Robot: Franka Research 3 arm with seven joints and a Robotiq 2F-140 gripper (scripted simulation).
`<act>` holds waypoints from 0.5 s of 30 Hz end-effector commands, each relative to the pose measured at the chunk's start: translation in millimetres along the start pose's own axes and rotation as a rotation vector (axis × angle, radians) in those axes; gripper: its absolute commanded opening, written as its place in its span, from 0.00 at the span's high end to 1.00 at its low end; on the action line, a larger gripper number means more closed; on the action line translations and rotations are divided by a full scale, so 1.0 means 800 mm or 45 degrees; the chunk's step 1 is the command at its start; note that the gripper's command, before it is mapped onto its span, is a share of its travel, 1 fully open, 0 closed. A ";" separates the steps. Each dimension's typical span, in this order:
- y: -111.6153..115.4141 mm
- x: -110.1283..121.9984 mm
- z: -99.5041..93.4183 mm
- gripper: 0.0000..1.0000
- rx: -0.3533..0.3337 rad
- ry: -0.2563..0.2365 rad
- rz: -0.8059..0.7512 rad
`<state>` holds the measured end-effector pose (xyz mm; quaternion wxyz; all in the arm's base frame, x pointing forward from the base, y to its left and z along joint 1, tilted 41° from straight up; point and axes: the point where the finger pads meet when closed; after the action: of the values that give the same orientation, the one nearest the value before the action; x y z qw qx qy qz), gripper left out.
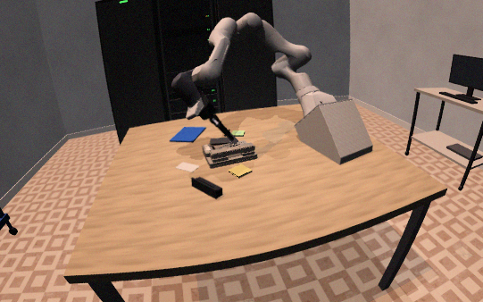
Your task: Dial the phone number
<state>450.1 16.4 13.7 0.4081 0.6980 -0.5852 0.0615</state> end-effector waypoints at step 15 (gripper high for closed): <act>-0.004 0.001 0.003 1.00 0.005 0.003 -0.015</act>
<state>450.6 14.2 11.6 0.4085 0.6984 -0.5845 0.0611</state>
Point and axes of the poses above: the point where the finger pads meet when closed, its own z axis out along the fingers, its own x axis across the jaws, y = z × x, and after that the axes turned 12 degrees about -z, right-handed
